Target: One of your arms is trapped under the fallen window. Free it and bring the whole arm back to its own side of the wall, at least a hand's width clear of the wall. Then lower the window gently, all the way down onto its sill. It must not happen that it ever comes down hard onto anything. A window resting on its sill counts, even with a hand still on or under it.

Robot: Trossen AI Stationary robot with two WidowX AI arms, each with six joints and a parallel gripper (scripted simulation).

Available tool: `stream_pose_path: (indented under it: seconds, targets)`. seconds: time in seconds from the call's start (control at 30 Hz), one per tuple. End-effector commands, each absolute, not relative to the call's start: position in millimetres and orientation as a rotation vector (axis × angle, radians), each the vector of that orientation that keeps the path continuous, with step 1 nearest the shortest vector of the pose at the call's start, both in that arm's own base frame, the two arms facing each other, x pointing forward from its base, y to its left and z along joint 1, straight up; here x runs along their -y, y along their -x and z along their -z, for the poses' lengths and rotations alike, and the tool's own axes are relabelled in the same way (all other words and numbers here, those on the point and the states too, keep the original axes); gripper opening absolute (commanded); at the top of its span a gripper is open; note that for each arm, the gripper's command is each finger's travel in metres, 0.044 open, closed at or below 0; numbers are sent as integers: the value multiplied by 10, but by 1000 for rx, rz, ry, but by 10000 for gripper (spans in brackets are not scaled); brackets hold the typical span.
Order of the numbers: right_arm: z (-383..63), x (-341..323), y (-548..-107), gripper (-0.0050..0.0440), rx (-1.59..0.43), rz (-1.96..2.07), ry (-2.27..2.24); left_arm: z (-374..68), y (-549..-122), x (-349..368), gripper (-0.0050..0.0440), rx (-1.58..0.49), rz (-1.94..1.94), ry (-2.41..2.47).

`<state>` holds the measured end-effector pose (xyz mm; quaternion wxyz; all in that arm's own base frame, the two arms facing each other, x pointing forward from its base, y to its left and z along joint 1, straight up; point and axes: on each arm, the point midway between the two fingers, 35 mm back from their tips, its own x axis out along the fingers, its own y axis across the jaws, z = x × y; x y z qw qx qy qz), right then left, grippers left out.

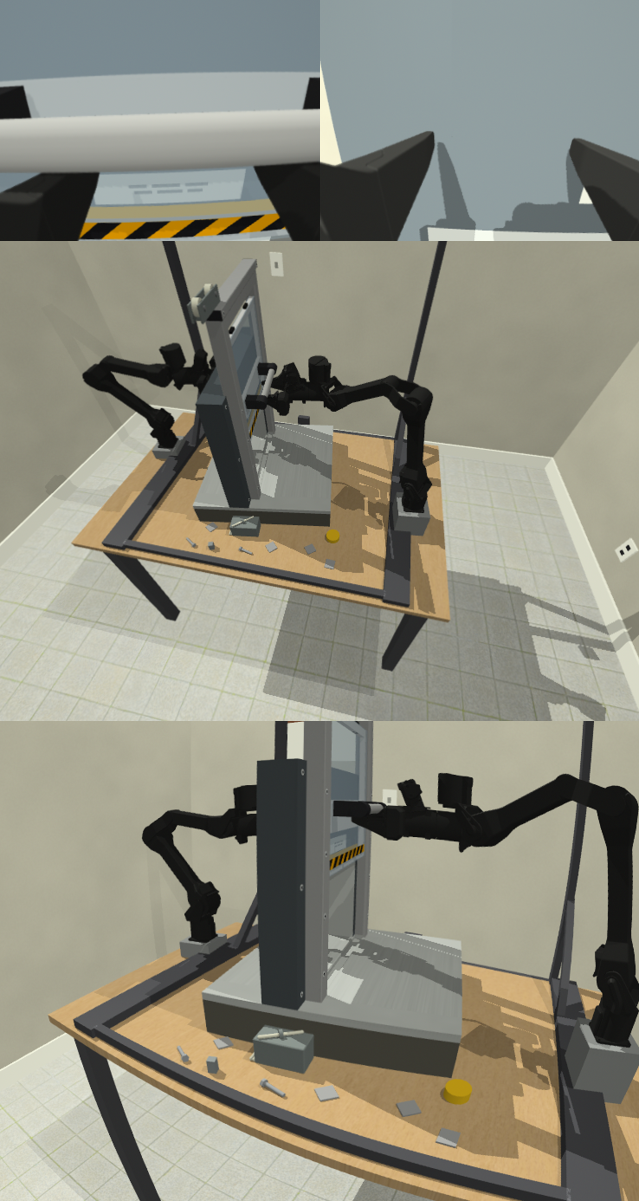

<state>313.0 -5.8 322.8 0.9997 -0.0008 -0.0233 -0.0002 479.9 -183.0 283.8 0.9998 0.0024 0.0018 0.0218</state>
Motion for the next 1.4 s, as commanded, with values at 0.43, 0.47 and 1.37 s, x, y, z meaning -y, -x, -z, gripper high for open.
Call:
stream_pose_path:
  seconds: [0.43,0.47,1.37]
  targets:
    - [-3204,-15,-3167,400,41,-7,-3,-3603,-4711,1784,400,177,-32,91]
    - [-3204,-15,-3167,400,41,-7,-3,-3581,-4708,1786,400,176,-32,89]
    - [-3204,-11,-3167,400,42,-5,-3,-2840,-4749,1798,400,128,-40,72]
